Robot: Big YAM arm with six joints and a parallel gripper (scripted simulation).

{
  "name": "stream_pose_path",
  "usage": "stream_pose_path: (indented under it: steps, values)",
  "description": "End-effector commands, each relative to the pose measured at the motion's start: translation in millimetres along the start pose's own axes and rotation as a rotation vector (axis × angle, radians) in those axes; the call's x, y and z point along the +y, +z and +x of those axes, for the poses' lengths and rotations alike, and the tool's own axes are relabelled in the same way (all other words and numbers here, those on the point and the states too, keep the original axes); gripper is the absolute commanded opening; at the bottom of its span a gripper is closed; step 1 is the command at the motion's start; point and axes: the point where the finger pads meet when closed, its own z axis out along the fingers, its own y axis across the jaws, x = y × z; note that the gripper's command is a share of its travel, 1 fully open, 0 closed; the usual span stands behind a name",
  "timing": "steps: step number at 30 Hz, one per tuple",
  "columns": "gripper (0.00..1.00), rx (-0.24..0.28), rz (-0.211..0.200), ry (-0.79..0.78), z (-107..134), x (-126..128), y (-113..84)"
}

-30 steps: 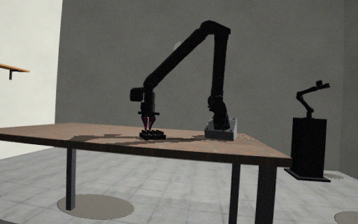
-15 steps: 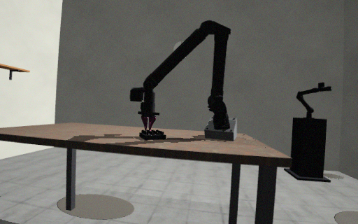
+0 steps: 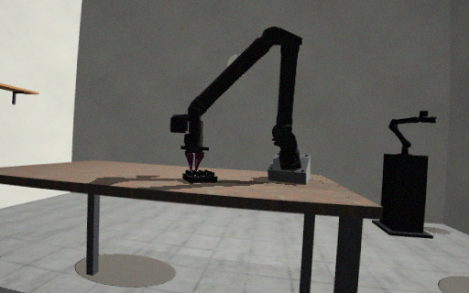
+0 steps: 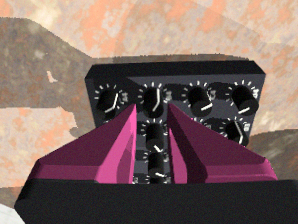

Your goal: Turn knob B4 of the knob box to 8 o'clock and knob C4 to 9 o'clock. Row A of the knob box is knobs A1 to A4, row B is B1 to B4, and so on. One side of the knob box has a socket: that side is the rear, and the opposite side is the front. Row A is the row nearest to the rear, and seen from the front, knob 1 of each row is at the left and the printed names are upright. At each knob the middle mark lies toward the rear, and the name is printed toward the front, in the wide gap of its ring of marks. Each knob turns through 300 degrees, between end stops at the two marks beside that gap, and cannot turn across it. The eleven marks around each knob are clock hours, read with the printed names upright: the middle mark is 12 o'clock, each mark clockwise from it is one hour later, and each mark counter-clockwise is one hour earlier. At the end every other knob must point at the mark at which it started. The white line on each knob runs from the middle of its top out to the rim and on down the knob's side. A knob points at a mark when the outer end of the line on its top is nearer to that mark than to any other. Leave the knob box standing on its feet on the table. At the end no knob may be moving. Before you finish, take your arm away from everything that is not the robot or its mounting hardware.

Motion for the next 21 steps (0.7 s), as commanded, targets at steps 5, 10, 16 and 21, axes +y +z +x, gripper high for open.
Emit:
stream_pose_path:
  steps: [5, 10, 16, 21]
  values:
    - [0.08, 0.003, 0.013, 0.006, 0.8, -3.4, 6.8]
    - [0.08, 0.003, 0.013, 0.006, 0.6, -3.4, 6.7]
    - [0.08, 0.003, 0.013, 0.006, 0.6, -3.4, 6.7]
    - [0.08, 0.003, 0.013, 0.006, 0.6, -3.4, 6.7]
